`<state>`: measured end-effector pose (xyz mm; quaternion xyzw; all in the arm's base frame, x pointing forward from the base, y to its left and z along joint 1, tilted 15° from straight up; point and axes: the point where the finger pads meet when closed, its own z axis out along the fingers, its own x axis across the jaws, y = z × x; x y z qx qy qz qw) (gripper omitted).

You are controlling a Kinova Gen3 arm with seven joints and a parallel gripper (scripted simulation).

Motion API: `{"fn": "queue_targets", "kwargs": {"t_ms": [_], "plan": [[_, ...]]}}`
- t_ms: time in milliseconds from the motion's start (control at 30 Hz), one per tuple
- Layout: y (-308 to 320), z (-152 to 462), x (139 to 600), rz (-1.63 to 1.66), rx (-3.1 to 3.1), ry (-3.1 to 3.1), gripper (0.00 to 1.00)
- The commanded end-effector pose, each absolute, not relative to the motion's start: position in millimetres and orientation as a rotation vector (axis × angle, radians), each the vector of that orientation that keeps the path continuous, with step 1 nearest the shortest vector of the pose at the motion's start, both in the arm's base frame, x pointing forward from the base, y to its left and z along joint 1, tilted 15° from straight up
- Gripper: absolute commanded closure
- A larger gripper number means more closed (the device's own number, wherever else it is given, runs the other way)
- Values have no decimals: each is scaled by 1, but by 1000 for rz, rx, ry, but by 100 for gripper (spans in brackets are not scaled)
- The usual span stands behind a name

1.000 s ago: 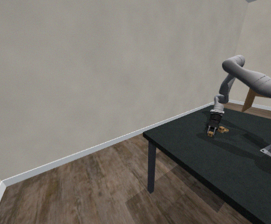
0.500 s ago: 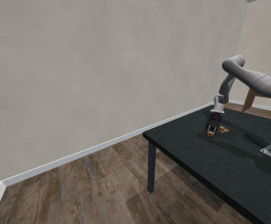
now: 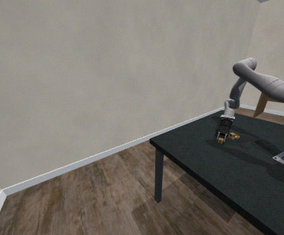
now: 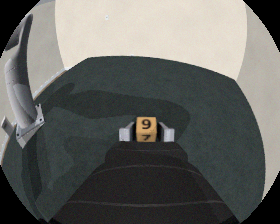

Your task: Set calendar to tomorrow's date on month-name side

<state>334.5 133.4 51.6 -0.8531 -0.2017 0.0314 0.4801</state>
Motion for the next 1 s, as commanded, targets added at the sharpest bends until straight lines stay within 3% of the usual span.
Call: {"fn": "queue_targets", "kwargs": {"t_ms": [0, 67, 100, 233, 267, 967], "plan": [[133, 52, 335, 75, -2081, -493, 19], [133, 52, 335, 75, -2081, -493, 19], [133, 52, 335, 75, -2081, -493, 13], [133, 52, 335, 75, -2081, -493, 13], [133, 52, 335, 75, -2081, -493, 0], [133, 54, 335, 75, -2081, -493, 0]]}}
